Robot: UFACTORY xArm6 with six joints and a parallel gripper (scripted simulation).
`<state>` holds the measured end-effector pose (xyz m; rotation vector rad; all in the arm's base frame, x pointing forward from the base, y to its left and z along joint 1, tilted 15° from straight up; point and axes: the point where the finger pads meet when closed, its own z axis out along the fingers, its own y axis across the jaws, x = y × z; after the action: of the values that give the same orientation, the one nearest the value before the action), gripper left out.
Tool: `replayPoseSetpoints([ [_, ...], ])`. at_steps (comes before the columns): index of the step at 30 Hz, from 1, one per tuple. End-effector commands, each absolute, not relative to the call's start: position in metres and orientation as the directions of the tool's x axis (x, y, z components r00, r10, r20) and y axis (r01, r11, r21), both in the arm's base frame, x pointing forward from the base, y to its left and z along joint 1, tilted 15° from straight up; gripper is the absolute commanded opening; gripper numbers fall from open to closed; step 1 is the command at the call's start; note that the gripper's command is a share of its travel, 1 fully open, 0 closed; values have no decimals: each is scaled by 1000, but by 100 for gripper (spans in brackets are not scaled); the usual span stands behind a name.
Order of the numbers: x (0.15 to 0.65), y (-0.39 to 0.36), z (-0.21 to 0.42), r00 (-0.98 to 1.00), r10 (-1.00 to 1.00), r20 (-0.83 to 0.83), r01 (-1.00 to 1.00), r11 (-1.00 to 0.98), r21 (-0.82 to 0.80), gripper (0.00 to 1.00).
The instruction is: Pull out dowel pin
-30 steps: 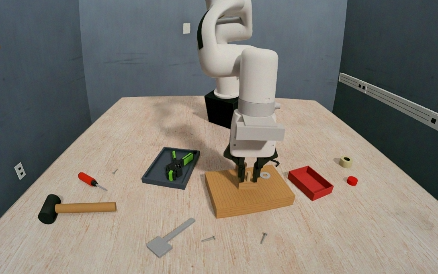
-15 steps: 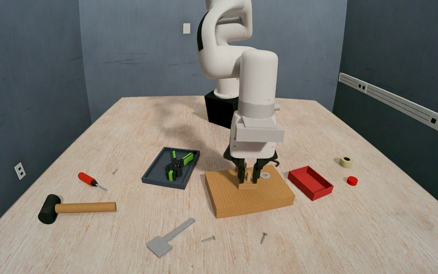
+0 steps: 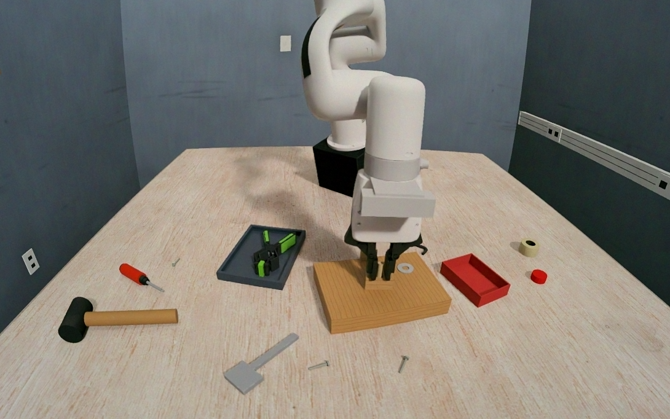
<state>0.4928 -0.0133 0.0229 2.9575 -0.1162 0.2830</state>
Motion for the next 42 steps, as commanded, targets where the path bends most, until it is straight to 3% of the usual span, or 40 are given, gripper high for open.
replayPoseSetpoints([
  [1, 494, -13, 24, 978, -61, 198, -93, -983, 159, 15],
  [6, 494, -13, 24, 978, -61, 198, -93, -983, 159, 15],
  [7, 494, -13, 24, 978, -61, 198, -93, -983, 159, 8],
  [12, 494, -13, 24, 978, -61, 198, -93, -983, 159, 8],
  [13, 494, -13, 24, 978, -61, 198, -93, -983, 159, 0],
  [42, 494, -13, 24, 978, -61, 198, -93, -983, 159, 0],
])
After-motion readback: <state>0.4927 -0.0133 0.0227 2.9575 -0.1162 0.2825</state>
